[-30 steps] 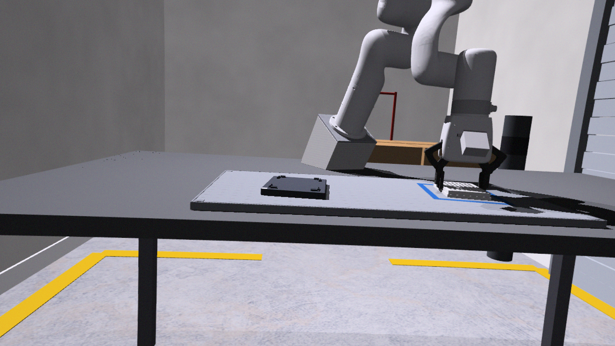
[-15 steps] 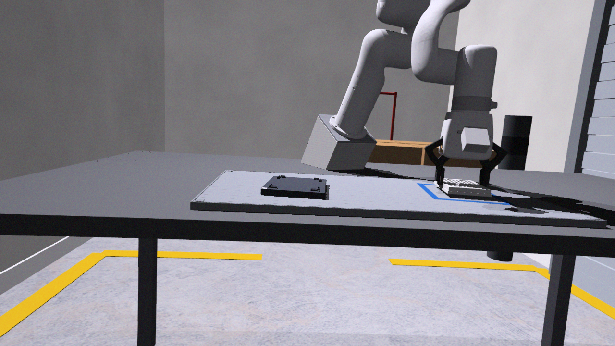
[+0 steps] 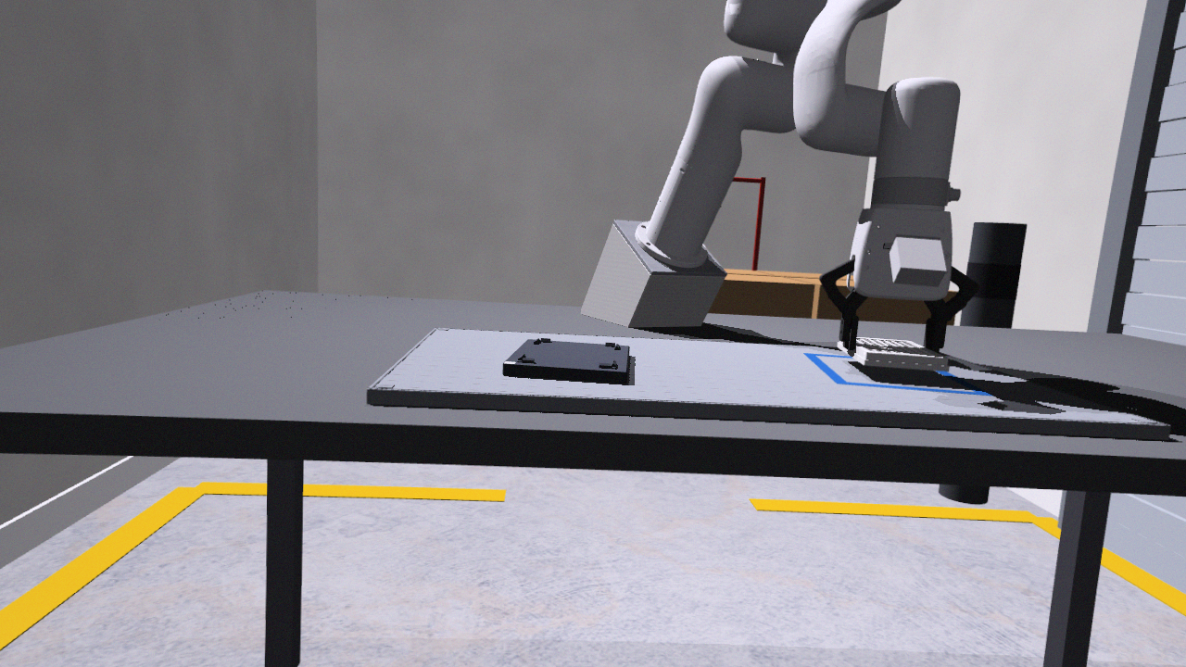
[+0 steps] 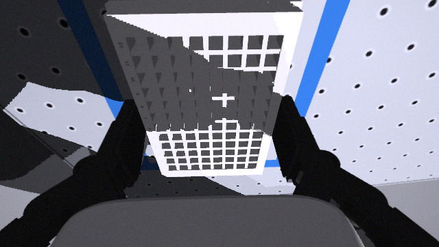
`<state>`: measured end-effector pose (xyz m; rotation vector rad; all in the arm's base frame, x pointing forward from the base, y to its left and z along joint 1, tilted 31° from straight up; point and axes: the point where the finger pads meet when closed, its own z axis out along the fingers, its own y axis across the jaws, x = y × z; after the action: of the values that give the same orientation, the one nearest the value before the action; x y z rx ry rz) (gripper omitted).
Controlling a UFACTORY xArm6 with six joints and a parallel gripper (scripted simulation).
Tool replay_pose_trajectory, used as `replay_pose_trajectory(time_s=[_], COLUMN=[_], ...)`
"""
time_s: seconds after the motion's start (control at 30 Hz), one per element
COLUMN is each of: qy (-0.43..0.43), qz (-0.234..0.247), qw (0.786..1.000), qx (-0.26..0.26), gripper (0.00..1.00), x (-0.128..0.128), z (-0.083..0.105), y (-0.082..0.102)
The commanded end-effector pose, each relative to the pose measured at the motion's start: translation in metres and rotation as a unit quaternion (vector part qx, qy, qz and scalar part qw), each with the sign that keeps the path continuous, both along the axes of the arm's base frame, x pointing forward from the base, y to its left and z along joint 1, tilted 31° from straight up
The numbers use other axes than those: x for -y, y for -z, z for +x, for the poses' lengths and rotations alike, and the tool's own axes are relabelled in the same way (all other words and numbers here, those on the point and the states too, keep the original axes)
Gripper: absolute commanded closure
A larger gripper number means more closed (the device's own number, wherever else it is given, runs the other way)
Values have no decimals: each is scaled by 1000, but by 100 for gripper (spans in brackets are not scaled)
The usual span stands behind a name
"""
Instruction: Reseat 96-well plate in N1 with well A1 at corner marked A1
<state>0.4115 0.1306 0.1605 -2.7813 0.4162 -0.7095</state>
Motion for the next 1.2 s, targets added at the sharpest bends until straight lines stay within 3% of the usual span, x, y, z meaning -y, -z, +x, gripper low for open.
replay_pose_trajectory(time_s=[0.0, 0.3, 1.17], qy=[0, 0, 0], qz=[0, 0, 0], qw=[1000, 1000, 1000], qx=[1, 1, 2], gripper=[100, 100, 100], x=[0, 0, 7], z=[-1, -1, -20], y=[-4, -5, -38])
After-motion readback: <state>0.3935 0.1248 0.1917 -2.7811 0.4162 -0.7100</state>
